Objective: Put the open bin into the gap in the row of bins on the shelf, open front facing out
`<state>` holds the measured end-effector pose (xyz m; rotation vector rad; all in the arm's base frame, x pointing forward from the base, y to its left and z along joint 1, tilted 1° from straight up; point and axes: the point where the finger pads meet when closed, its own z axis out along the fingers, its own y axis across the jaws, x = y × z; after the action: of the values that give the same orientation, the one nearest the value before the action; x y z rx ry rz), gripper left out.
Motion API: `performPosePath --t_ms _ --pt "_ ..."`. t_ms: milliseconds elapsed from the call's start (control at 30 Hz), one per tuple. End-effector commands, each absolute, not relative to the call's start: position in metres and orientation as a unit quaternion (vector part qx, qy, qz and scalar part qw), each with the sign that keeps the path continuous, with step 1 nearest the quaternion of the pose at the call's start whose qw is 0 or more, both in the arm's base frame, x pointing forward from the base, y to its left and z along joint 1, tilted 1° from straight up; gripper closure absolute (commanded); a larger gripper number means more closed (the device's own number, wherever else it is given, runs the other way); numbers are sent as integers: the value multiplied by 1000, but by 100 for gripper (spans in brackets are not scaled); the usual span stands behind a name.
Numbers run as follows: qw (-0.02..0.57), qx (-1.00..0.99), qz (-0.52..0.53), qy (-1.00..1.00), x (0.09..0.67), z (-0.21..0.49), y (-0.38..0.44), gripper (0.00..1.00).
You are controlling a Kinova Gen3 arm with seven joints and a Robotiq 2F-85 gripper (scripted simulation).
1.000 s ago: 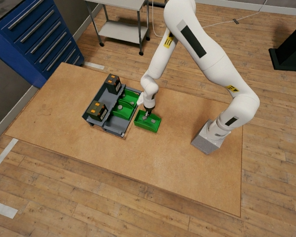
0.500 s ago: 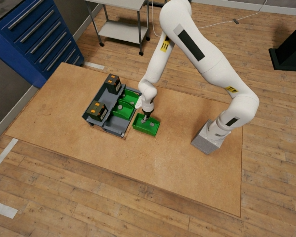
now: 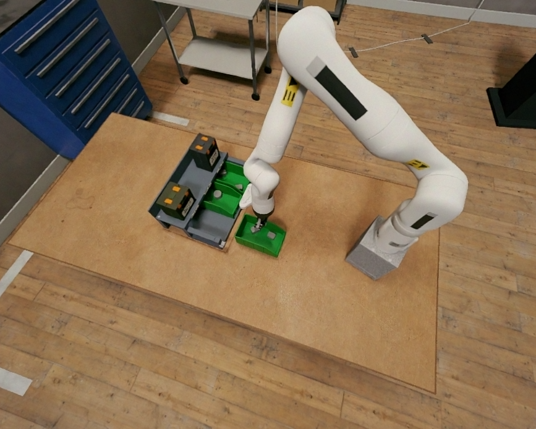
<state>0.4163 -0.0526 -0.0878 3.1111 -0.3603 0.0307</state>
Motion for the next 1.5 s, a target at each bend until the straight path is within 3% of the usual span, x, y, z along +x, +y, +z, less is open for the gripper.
performPosePath --t_ms 0,200,1467 --pt "5 993 11 -114 418 -87 -52 90" --pt "5 993 11 -114 425 -86 -21 90" --pt "4 993 11 -114 422 -86 -36 90"
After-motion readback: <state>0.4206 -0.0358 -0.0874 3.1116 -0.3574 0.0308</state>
